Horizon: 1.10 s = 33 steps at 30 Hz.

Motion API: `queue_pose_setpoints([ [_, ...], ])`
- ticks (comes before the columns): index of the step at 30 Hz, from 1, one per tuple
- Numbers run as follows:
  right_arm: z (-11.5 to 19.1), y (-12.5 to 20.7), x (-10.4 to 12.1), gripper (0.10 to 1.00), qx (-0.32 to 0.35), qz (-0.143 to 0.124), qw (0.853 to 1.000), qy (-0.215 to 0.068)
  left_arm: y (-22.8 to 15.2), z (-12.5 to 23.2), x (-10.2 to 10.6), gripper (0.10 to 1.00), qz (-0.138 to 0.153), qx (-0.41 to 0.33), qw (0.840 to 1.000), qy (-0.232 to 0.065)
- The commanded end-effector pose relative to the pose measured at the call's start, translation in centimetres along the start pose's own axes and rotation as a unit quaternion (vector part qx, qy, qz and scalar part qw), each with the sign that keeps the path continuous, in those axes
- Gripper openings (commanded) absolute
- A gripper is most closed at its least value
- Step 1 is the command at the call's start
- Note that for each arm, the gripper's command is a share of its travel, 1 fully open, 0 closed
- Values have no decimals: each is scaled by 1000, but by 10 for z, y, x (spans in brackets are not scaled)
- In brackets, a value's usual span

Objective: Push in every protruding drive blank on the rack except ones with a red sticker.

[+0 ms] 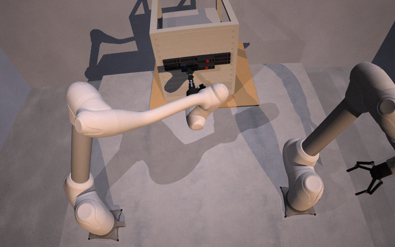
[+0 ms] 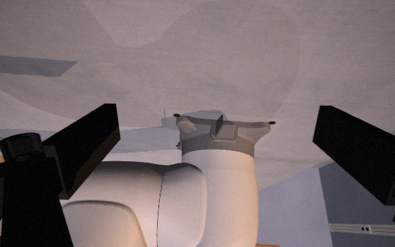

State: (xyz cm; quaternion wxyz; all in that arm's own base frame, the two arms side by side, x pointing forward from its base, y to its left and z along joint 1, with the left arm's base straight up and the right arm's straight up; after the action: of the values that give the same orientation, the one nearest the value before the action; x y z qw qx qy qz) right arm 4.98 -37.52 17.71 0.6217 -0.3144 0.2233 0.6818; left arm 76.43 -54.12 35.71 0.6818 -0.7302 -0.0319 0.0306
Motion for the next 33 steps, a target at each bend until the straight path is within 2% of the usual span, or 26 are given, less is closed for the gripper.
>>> queue_pose_setpoints([
  [1,0,0,-1,1000,0,0,1000,1,-1,0,0,99,-1,-1,1000,0],
  [33,0,0,-1,1000,0,0,1000,1,-2,0,20,99,-1,-1,1000,0],
])
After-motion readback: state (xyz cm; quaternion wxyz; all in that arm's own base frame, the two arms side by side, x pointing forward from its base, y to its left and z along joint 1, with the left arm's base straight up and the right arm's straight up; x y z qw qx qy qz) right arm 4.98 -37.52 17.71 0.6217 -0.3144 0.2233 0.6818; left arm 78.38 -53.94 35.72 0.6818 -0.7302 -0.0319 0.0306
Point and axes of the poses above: on each arm, the point where the finger pads meet when closed, its own x axis out along the fingers, its own y axis across the jaws, z = x × y, the point moved 8 cm from there along -x, back along the fingers, and after that the axes turned 4 degrees about -x, right-handed, at the moved point
